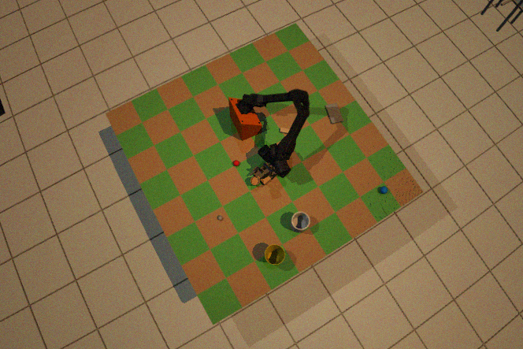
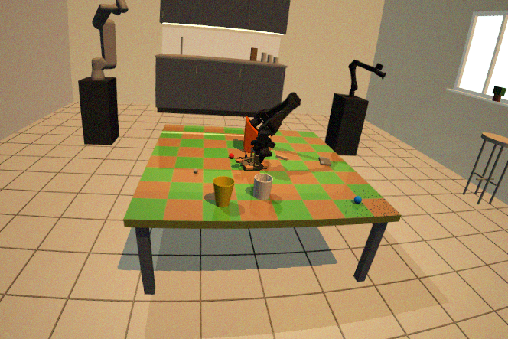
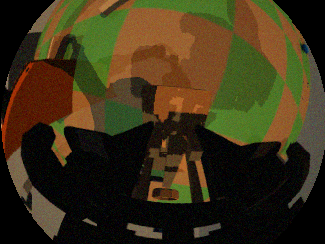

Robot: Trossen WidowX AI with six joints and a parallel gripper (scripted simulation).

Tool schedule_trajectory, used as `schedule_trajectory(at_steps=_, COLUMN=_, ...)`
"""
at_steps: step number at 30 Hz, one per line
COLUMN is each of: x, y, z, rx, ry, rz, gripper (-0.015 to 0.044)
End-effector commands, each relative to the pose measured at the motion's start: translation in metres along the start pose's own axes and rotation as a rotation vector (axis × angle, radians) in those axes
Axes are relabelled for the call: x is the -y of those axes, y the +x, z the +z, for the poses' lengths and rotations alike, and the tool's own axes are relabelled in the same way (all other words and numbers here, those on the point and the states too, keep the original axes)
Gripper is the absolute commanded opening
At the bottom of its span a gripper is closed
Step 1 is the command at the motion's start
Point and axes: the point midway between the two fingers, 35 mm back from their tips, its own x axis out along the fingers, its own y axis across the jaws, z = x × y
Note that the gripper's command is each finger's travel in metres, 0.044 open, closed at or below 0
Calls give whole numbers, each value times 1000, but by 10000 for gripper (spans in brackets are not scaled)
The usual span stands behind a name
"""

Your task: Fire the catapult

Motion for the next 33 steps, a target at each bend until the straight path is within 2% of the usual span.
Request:
schedule_trajectory(at_steps=1, x=3, y=-41, z=-3, rx=-13, ry=-2, rz=-26, gripper=0)
schedule_trajectory(at_steps=7, x=3, y=-44, z=-3, rx=-12, ry=49, rz=-26, gripper=0)
schedule_trajectory(at_steps=33, x=26, y=-42, z=-12, rx=3, ry=920, rz=-32, gripper=0)
